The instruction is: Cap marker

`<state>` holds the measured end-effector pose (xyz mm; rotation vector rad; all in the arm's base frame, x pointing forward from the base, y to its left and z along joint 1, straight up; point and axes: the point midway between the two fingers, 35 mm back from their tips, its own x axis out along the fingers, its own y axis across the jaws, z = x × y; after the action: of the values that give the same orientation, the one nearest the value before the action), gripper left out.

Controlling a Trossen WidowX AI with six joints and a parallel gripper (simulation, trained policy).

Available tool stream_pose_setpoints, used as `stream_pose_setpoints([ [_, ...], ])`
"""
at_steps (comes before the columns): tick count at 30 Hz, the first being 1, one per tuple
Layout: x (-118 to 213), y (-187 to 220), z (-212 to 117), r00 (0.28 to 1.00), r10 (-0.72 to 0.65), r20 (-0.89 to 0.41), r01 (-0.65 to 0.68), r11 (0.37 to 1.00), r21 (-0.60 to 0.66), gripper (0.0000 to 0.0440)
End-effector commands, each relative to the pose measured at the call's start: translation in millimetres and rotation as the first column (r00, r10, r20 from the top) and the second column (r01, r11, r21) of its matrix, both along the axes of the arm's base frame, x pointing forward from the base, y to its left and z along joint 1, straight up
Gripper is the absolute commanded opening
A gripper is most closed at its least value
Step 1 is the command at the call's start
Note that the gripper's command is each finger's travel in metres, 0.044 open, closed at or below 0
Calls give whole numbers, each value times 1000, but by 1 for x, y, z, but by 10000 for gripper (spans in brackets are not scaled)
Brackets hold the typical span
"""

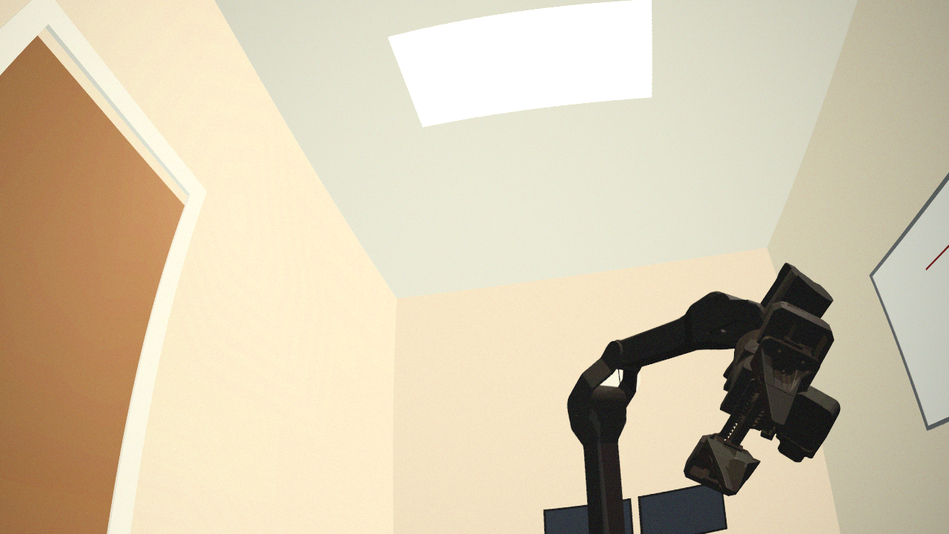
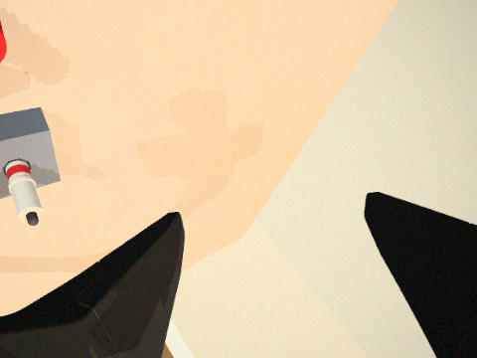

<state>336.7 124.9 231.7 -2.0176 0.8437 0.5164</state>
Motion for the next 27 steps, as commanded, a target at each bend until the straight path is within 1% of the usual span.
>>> stream_pose_setpoints([
  [1, 0, -2, -7, 999, -12, -35, 12, 1000, 10, 327],
  [14, -5, -11, -33, 982, -50, -185, 59, 997, 42, 329],
  [27, -13, -18, -58, 940, -86, -331, 115, 991, 71, 330],
])
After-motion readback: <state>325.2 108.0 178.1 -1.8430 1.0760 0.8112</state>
